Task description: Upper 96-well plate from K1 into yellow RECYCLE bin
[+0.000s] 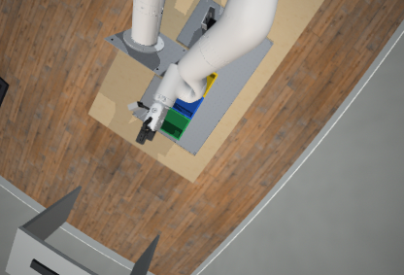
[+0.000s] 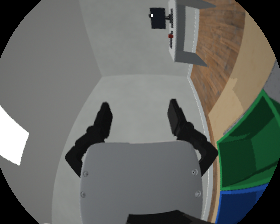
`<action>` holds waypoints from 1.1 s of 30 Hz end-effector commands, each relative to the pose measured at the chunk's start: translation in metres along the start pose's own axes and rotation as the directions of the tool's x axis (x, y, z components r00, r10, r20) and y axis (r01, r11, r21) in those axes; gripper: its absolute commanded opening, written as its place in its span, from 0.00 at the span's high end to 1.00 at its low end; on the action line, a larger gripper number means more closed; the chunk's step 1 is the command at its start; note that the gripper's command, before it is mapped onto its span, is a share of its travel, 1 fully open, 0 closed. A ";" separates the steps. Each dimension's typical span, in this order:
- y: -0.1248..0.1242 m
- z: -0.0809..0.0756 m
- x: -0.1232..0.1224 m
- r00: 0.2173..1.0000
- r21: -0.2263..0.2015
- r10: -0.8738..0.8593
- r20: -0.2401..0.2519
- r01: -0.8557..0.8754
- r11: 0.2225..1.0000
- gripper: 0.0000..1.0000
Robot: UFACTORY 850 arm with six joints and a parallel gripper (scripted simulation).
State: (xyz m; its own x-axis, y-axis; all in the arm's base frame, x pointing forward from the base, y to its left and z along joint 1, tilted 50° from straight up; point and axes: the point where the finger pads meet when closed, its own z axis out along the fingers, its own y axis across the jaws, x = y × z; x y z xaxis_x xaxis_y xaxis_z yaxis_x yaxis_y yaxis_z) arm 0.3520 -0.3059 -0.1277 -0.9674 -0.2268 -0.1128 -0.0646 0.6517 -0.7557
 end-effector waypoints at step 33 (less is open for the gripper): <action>-0.005 -0.042 -0.018 0.931 -0.191 -0.365 -0.001 0.358 0.914 0.00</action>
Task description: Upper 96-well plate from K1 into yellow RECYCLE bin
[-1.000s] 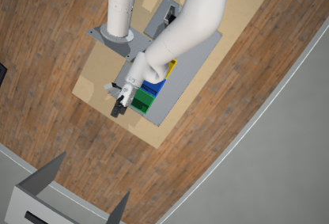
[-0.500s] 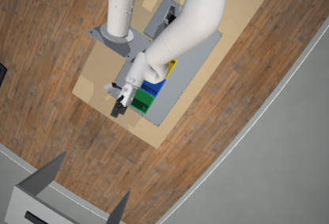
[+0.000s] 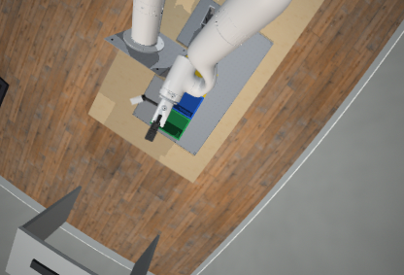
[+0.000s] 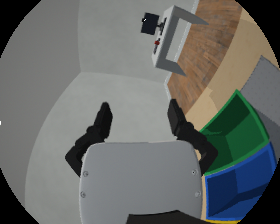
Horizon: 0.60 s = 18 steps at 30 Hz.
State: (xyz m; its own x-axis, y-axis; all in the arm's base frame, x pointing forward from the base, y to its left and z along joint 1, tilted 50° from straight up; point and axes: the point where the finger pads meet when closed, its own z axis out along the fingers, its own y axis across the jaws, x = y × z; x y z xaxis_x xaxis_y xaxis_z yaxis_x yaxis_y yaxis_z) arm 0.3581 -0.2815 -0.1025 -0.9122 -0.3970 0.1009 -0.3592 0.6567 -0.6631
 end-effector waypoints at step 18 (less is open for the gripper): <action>0.004 -0.056 -0.017 0.924 -0.204 -0.376 0.074 0.383 0.901 0.00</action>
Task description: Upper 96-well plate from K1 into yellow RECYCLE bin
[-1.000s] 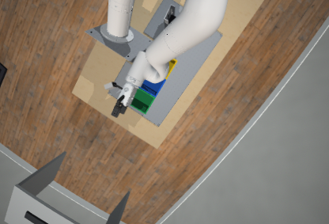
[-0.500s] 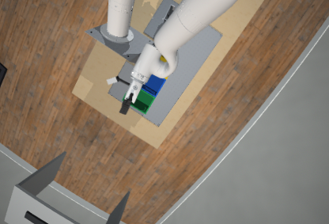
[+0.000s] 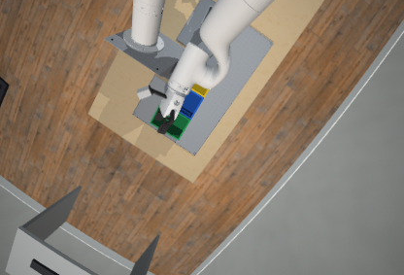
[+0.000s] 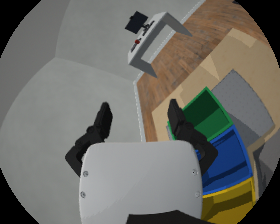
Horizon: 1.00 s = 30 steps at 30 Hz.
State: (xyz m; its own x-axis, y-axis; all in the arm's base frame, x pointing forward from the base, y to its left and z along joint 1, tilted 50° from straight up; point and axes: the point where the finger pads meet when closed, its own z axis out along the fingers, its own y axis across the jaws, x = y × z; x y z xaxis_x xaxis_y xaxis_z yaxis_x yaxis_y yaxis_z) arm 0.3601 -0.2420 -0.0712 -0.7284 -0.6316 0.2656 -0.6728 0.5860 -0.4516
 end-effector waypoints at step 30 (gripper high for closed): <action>0.029 -0.097 -0.034 0.820 -0.153 -0.502 0.276 0.553 0.819 0.00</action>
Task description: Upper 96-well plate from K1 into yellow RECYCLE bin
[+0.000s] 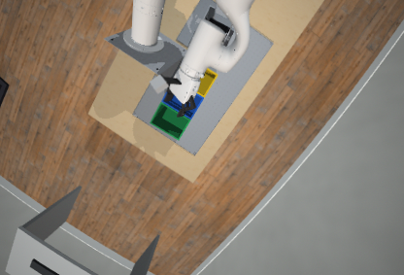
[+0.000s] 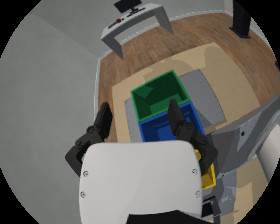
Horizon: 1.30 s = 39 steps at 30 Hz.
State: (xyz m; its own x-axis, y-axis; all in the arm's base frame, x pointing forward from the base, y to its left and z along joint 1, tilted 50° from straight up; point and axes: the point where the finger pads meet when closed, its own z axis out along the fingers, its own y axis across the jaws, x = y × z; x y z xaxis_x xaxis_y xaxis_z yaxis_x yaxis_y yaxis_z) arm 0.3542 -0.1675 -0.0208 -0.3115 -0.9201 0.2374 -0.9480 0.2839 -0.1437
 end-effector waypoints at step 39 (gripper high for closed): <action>0.039 -0.103 -0.076 0.769 0.047 -0.546 0.333 0.565 0.824 0.00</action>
State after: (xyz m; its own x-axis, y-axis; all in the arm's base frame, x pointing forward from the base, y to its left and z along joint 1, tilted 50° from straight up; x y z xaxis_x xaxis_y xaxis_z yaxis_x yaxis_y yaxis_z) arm 0.3360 -0.0689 0.0462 0.2570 -0.9660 -0.0290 -0.9664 -0.2568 -0.0094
